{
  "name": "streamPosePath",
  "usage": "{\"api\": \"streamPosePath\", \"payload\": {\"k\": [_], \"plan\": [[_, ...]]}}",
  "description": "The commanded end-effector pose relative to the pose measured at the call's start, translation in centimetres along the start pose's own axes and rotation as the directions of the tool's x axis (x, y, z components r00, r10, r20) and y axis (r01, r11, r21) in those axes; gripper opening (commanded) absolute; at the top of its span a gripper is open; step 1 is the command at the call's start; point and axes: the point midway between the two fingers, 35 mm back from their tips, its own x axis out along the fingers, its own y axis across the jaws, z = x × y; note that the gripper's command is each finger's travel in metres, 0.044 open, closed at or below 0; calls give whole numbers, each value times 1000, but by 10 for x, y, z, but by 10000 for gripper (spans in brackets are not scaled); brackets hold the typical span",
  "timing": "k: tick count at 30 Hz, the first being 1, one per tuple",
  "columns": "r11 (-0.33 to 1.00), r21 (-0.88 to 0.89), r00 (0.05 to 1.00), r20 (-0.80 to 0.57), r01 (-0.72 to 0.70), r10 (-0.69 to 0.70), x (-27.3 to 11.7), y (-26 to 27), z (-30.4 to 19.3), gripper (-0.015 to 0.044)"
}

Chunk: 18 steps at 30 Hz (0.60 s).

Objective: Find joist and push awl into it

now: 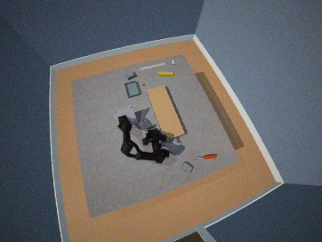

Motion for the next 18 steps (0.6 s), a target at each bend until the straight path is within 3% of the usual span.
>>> {"api": "streamPosePath", "payload": {"k": [1, 14, 16, 18], "plan": [[1000, 4, 1000, 15, -2, 2, -2, 0, 4, 380], [1000, 0, 1000, 0, 0, 0, 0, 0, 0, 380], [1000, 0, 1000, 0, 0, 0, 0, 0, 0, 433], [1000, 0, 1000, 0, 0, 0, 0, 0, 0, 440]]}}
